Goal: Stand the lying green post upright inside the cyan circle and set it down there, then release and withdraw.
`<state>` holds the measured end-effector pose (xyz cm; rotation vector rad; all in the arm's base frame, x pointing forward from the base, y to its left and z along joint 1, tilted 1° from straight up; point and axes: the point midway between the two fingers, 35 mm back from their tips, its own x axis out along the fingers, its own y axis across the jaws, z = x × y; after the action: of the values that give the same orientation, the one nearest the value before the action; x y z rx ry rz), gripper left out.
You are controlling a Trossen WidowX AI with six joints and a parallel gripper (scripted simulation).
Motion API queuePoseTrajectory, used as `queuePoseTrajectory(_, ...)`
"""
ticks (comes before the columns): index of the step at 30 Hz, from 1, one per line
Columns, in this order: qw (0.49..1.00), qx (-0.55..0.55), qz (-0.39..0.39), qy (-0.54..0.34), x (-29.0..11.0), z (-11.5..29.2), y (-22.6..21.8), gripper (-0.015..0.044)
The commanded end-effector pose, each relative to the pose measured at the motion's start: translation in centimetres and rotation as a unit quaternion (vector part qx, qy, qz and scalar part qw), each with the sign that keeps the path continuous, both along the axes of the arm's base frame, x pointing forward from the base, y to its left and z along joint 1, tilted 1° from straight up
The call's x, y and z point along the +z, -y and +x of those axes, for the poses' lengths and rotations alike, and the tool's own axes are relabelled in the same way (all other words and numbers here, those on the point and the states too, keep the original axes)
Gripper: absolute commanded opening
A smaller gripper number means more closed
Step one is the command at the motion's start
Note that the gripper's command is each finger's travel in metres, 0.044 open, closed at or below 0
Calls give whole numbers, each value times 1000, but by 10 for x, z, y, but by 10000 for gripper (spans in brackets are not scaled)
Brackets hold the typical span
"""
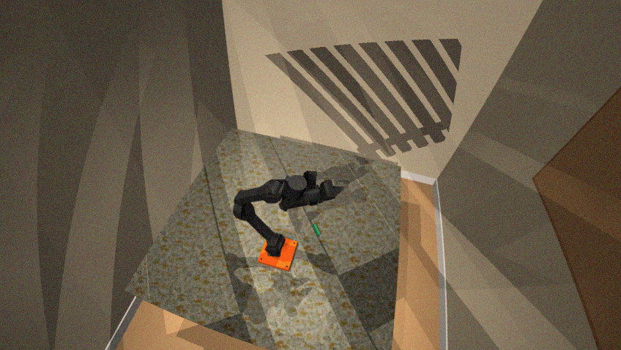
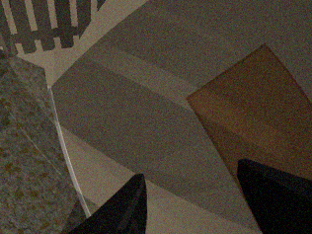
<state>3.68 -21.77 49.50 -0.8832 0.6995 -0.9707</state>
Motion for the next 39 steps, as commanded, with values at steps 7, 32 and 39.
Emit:
queuePoseTrajectory(7,977,50,205,-23,-111,36,59,233)
queuePoseTrajectory(32,728,178,516,-415,-359,135,-15,233)
queuePoseTrajectory(39,727,178,517,-417,-361,136,-15,233)
